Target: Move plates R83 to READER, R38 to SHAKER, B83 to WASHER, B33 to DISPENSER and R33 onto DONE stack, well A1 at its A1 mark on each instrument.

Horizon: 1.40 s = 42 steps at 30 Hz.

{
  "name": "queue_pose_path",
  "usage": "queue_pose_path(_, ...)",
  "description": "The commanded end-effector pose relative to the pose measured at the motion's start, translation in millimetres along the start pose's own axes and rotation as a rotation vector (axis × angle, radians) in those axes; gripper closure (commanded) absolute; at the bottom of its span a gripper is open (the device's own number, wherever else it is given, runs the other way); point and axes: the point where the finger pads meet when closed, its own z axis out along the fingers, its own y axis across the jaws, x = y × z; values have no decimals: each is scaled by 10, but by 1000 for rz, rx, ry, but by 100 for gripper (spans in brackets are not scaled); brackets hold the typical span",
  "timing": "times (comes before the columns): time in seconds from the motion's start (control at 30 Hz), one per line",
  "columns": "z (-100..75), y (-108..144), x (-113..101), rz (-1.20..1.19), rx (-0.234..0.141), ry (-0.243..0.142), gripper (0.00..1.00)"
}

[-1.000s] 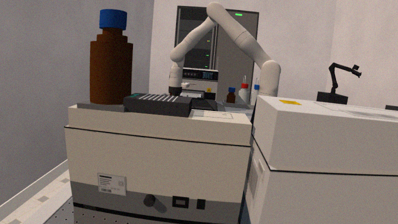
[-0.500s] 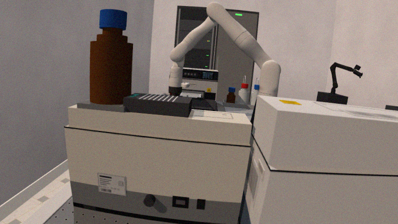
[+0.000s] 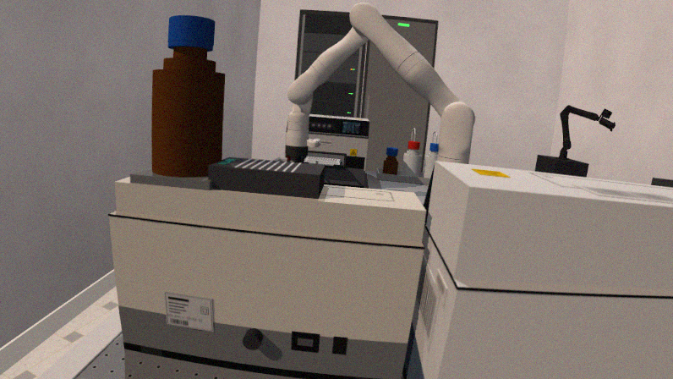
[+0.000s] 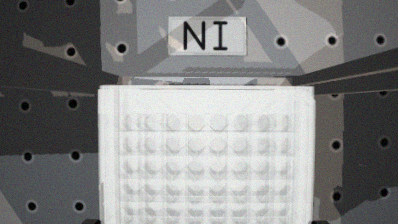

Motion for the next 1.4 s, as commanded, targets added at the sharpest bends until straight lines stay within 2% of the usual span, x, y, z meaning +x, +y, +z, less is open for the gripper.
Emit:
queue_pose_path(0.0,-31,13,1,2,-2,0,6)
queue_pose_path(0.8,-108,9,-7,2,-3,-1,6)
queue_pose_path(1.37,-91,4,-7,0,0,-2,6)
